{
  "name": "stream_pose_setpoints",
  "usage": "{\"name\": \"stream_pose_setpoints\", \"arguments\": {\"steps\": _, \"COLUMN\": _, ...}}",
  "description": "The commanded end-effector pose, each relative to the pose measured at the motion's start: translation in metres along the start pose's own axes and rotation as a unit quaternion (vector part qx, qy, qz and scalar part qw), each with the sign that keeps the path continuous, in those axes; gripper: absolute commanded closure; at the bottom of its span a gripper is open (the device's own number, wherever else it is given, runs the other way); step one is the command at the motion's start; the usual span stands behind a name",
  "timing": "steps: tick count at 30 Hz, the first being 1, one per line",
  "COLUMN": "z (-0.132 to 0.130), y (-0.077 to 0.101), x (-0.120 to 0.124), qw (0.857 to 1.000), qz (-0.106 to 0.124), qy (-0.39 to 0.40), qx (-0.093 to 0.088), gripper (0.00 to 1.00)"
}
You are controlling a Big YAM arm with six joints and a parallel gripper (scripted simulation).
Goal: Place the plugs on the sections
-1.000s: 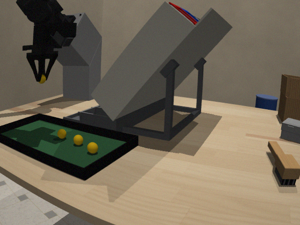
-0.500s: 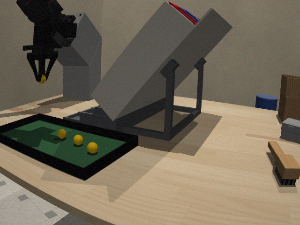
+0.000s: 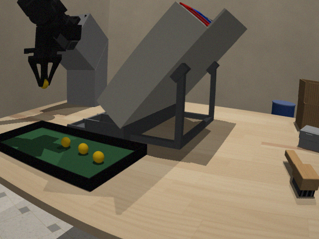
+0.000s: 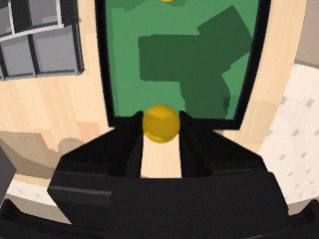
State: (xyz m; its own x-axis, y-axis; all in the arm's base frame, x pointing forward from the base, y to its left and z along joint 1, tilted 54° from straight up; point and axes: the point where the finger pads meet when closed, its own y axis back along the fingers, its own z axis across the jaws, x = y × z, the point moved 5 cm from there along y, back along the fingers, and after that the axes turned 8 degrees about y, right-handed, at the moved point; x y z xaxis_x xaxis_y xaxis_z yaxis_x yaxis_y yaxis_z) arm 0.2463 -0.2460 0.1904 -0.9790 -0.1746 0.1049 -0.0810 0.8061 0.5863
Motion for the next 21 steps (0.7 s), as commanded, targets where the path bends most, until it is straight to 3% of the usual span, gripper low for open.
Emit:
{"name": "stream_pose_setpoints", "arguments": {"steps": 1, "z": -0.0092, "y": 0.0041, "x": -0.0083, "qw": 1.000, "qz": -0.007, "qy": -0.005, "qx": 0.006, "gripper": 1.00}}
{"name": "stream_pose_setpoints", "arguments": {"steps": 21, "z": -0.0128, "y": 0.0057, "x": -0.0118, "qw": 1.000, "qz": -0.018, "qy": -0.018, "qx": 0.005, "gripper": 1.00}}
